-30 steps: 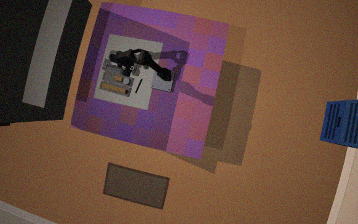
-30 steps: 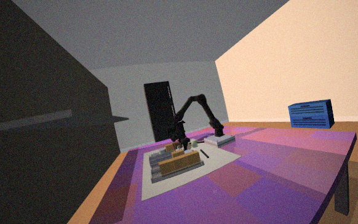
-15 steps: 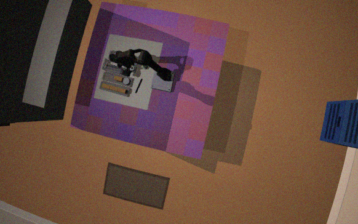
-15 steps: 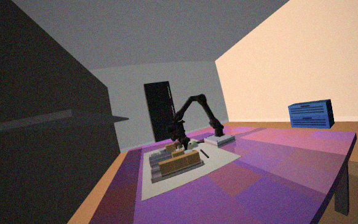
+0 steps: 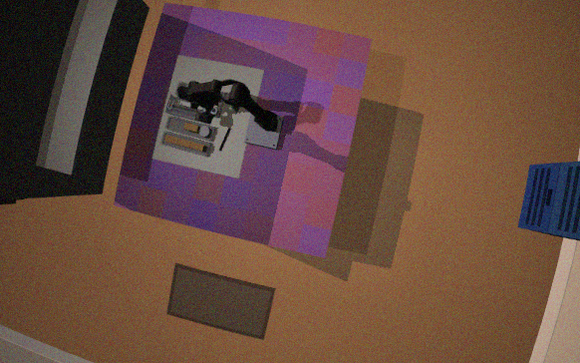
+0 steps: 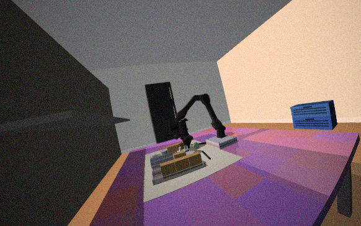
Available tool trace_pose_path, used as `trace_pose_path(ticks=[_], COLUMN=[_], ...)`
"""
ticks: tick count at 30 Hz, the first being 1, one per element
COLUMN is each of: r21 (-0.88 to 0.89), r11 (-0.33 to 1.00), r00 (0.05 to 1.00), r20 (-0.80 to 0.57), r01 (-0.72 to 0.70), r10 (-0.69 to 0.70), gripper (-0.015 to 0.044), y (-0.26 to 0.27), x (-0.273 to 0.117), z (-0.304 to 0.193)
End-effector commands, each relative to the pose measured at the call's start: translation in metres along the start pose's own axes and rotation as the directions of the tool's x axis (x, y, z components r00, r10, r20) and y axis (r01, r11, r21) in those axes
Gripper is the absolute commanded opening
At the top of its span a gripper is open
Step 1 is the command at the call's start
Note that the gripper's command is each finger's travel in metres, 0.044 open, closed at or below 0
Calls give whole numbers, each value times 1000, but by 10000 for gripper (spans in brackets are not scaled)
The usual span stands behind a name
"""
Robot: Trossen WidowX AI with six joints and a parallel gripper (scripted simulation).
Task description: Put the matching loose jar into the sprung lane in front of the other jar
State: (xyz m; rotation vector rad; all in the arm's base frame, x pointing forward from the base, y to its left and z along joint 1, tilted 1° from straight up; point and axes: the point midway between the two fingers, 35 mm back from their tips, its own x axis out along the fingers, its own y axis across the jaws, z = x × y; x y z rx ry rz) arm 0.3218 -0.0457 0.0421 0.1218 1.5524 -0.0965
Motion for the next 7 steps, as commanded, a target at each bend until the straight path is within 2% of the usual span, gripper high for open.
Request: trace_pose_path(ticks=[1, 7], r21=[-2, -2], r11=[1000, 1000], r00=[1000, 1000], r20=[-3, -4], r01=[2, 2], r10=[-2, -2], gripper=[300, 300], y=[0, -1], x=[0, 0], z=[-13, -34])
